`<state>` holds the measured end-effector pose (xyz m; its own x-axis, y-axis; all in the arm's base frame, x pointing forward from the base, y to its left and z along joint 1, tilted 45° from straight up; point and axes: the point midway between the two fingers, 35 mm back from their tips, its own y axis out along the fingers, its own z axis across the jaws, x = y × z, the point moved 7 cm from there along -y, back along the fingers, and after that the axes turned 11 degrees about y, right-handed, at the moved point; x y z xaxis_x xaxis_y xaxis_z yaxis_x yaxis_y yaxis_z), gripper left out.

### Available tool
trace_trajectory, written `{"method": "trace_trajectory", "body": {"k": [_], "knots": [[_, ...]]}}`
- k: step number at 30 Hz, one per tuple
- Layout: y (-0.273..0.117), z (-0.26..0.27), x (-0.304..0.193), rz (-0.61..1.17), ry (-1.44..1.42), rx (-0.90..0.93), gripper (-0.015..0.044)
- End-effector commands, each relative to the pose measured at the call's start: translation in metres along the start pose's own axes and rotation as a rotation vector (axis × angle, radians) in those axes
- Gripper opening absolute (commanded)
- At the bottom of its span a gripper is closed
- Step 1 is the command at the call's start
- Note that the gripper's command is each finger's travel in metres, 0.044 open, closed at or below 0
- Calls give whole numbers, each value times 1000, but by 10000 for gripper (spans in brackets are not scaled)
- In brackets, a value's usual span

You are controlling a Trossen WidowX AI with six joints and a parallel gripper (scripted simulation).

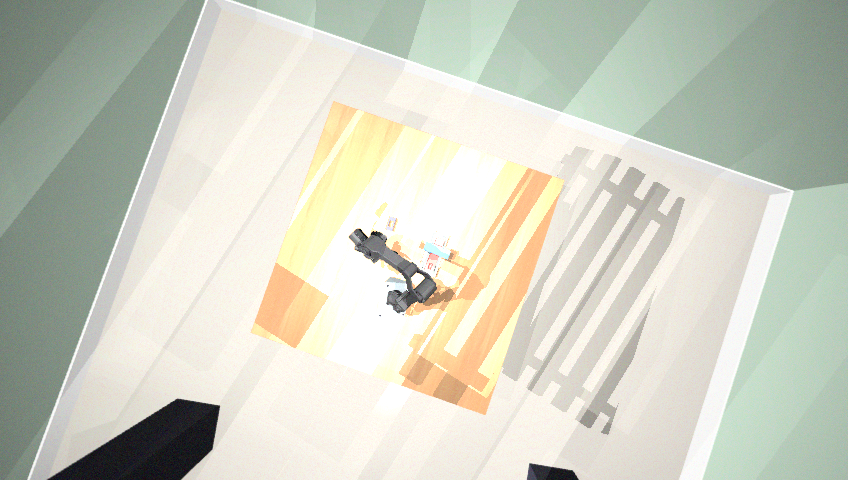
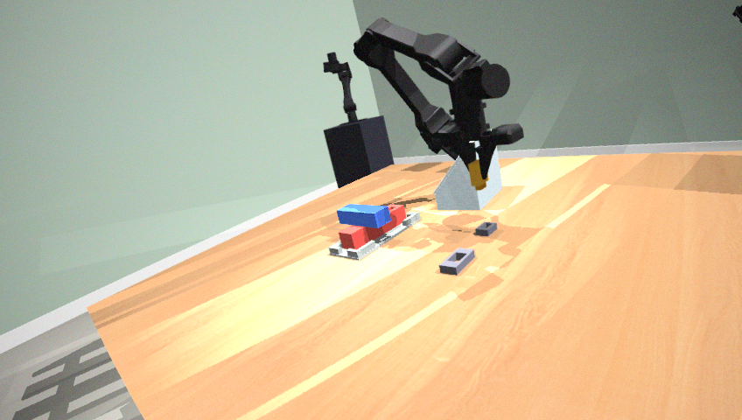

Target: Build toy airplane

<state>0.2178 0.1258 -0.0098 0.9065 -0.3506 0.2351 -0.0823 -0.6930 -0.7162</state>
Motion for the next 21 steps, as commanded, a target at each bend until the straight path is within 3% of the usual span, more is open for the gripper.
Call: {"method": "trace_trajectory", "body": {"k": [1,9,21], "knots": [[-14,0,0,0,7,8,0],[-37,-5,-3,-3,6,6,0],[-37,-29,20,9,-4,30,0]]}}
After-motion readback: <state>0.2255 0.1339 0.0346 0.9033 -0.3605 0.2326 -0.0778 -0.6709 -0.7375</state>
